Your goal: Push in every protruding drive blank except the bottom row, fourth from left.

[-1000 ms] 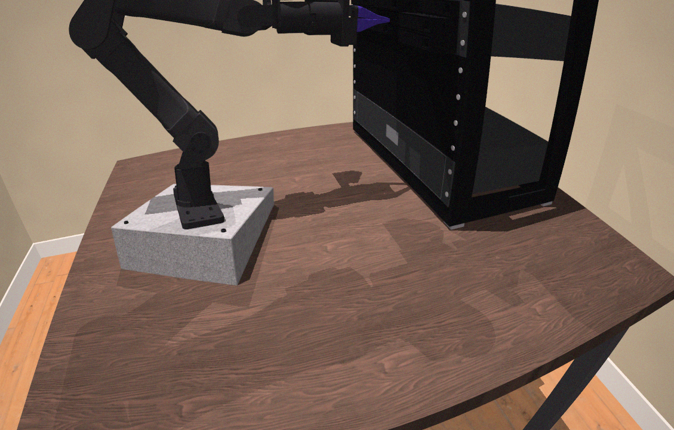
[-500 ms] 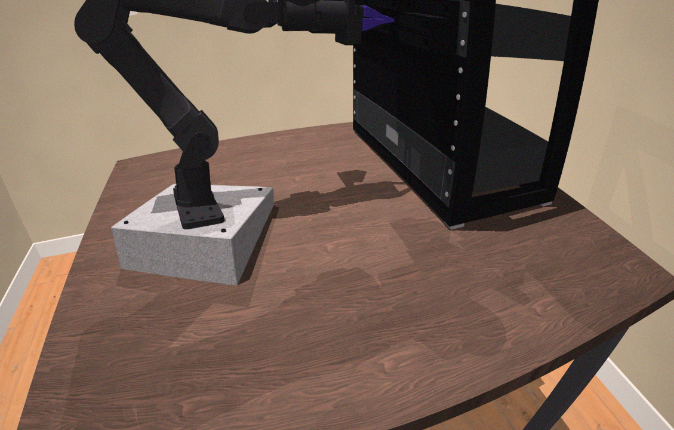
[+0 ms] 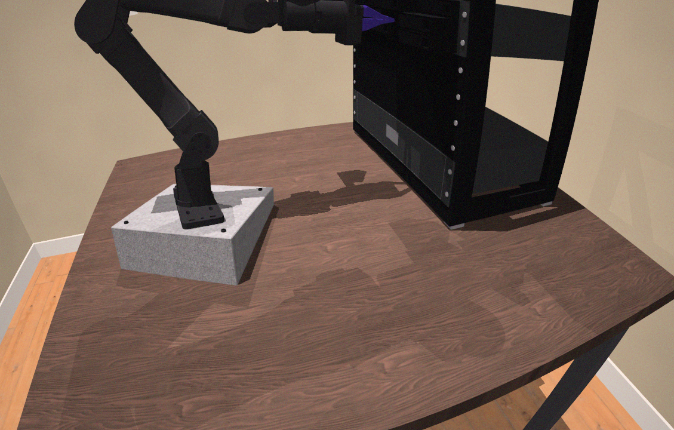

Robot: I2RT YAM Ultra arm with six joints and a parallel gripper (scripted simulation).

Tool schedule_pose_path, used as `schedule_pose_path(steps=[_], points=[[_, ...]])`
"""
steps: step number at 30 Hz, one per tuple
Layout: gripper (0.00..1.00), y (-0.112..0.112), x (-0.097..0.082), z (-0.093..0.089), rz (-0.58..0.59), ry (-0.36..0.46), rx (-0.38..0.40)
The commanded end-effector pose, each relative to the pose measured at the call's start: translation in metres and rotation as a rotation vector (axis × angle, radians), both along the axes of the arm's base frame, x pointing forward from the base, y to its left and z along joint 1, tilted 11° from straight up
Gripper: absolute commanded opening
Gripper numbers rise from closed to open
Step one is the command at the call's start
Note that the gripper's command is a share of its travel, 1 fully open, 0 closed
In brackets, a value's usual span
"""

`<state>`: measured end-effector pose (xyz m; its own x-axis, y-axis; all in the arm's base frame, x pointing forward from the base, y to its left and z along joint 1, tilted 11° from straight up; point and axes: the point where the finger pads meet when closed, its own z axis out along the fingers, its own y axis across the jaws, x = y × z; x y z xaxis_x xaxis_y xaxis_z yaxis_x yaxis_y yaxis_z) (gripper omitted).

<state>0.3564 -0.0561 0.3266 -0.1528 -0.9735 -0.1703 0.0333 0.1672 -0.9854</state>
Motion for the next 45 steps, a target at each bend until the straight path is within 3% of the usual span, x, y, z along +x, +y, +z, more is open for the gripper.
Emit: schedule_pose_path(steps=[1,45], points=[[0.00,-0.009,0.005,0.035,-0.026,-0.088,-0.012],[0.00,-0.012,0.012,0.046,-0.026,-0.088,-0.011]])
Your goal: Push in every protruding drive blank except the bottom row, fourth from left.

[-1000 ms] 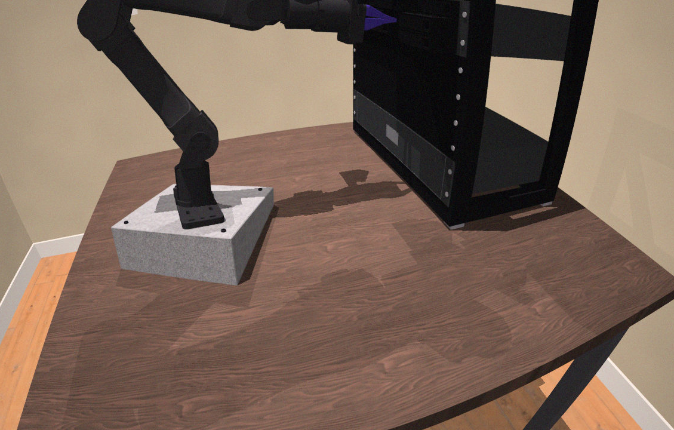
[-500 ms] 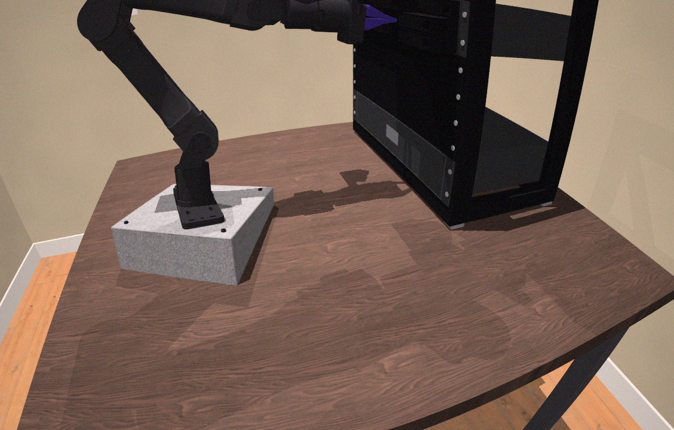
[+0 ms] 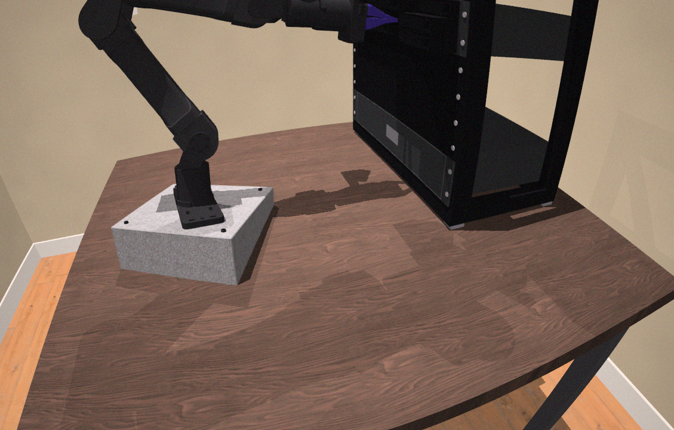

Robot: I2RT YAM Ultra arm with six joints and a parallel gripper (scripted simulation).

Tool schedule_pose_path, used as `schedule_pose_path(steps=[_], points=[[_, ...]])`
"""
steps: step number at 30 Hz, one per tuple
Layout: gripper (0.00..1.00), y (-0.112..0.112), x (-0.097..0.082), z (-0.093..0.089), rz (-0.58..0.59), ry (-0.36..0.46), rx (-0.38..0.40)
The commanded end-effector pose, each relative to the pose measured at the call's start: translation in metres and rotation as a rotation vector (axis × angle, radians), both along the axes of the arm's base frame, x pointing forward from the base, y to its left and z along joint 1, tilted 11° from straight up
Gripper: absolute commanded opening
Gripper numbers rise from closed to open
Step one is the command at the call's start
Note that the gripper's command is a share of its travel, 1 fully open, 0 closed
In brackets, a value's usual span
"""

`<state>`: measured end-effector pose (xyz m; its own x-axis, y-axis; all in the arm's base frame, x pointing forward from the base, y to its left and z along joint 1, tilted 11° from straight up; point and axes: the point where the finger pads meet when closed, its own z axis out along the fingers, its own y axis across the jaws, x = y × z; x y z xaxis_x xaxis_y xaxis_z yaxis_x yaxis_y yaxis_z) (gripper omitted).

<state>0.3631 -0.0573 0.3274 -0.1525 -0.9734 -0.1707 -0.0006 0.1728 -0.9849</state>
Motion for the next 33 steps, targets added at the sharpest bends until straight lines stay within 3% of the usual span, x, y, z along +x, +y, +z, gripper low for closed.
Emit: schedule_pose_path(steps=[1,33], points=[[0.00,-0.0103,0.0057,0.0452,-0.032,-0.122,-0.016],[0.00,-0.0116,0.0081,0.0508,-0.032,-0.122,-0.016]])
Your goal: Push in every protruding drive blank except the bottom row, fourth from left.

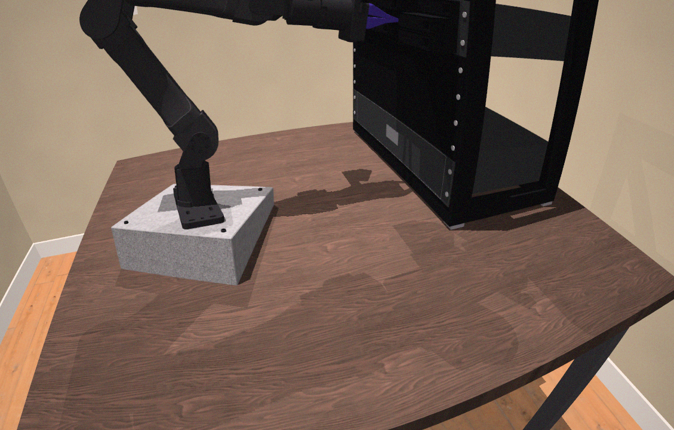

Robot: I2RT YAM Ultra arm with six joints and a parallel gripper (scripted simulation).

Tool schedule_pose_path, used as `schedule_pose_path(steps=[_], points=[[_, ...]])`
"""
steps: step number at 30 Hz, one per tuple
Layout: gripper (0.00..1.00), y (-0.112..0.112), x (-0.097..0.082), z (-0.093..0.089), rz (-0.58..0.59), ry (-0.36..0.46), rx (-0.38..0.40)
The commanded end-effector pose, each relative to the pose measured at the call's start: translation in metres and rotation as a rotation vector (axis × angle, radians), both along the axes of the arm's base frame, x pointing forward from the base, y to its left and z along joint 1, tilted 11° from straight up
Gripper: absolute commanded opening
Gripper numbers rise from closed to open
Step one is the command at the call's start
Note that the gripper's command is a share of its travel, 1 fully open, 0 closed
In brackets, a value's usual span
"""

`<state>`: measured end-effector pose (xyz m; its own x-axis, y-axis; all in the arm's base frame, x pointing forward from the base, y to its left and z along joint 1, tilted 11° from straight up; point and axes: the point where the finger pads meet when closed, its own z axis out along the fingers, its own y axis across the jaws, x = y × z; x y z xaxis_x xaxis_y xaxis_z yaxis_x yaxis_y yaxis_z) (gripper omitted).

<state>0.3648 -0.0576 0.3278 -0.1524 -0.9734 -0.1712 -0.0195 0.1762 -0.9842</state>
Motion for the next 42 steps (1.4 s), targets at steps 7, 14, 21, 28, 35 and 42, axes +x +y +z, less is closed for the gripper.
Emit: schedule_pose_path(steps=[7,14,21,28,35,42], points=[[0.00,-0.0113,0.0064,0.0505,-0.035,-0.140,-0.019],[0.00,-0.0113,0.0064,0.0505,-0.035,-0.140,-0.019],[0.00,-0.0120,0.0079,0.0538,-0.035,-0.140,-0.019],[0.00,-0.0125,0.0088,0.0560,-0.035,-0.140,-0.019],[0.00,-0.0125,0.0088,0.0560,-0.035,-0.140,-0.019],[0.00,-0.0125,0.0088,0.0560,-0.035,-0.140,-0.019]])
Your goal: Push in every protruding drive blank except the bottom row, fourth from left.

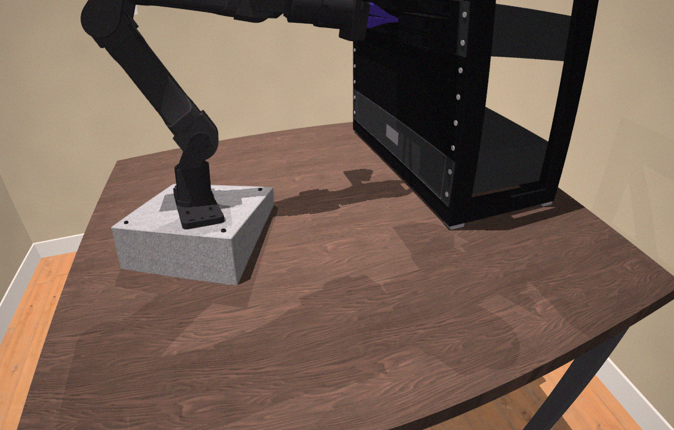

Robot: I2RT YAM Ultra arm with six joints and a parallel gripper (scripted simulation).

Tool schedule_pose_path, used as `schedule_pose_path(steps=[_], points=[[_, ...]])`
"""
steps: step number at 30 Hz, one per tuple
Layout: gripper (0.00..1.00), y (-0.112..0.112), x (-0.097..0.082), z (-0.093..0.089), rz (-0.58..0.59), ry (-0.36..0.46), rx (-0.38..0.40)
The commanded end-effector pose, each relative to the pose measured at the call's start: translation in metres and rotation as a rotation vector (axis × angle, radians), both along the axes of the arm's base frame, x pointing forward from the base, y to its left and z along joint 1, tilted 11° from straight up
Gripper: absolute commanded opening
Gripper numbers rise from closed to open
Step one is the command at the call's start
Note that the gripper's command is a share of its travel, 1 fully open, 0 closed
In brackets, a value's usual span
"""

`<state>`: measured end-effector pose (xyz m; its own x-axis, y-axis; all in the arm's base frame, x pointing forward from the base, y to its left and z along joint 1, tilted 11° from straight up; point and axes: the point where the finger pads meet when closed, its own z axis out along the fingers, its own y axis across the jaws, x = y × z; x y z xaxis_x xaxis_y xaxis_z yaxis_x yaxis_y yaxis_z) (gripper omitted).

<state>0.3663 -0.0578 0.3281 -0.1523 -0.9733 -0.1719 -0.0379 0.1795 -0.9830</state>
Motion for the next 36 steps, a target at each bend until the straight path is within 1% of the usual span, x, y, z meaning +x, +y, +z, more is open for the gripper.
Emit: schedule_pose_path(steps=[1,7,13,36], points=[[0.00,-0.0122,0.0073,0.0557,-0.039,-0.158,-0.022],[0.00,-0.0123,0.0075,0.0562,-0.039,-0.158,-0.022],[0.00,-0.0134,0.0097,0.0612,-0.039,-0.158,-0.022],[0.00,-0.0135,0.0099,0.0617,-0.039,-0.158,-0.022]])
